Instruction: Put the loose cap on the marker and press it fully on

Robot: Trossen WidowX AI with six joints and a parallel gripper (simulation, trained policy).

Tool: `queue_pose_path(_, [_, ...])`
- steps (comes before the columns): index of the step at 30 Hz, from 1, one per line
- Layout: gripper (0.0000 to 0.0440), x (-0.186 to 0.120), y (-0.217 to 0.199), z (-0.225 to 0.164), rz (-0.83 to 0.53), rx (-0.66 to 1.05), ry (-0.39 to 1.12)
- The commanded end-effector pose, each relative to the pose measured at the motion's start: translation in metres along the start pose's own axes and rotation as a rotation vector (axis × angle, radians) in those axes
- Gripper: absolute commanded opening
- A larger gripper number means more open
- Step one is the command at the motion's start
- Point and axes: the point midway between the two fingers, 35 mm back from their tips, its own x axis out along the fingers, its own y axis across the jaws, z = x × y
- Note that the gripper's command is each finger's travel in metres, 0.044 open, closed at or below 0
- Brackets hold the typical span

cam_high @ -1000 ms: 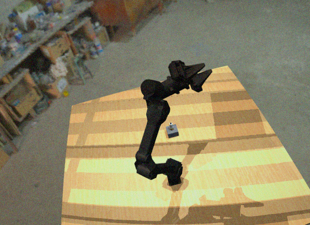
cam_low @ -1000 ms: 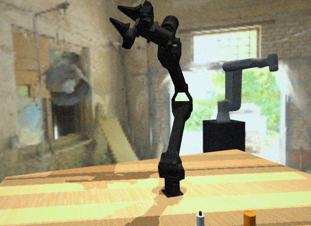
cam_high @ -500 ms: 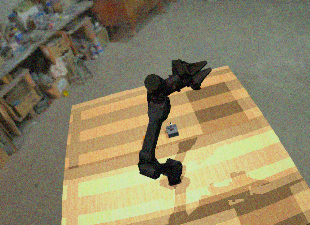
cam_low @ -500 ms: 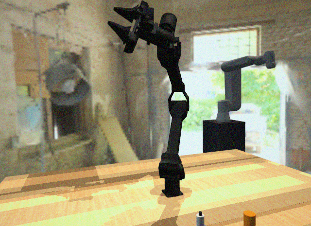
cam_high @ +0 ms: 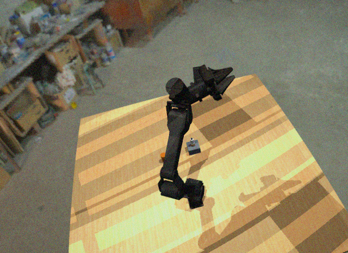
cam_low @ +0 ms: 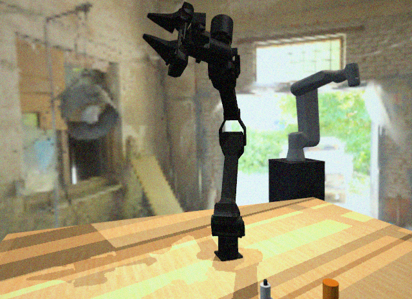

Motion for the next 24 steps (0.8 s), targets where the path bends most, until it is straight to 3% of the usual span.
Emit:
queue_pose_path(1, [0.0305, 0.000, 0.012, 0.006, 0.037, 0.003, -0.012])
queue_pose_path(24, [0.0308, -0.009, 0.074, 0.040, 0.233, 0.031, -0.097])
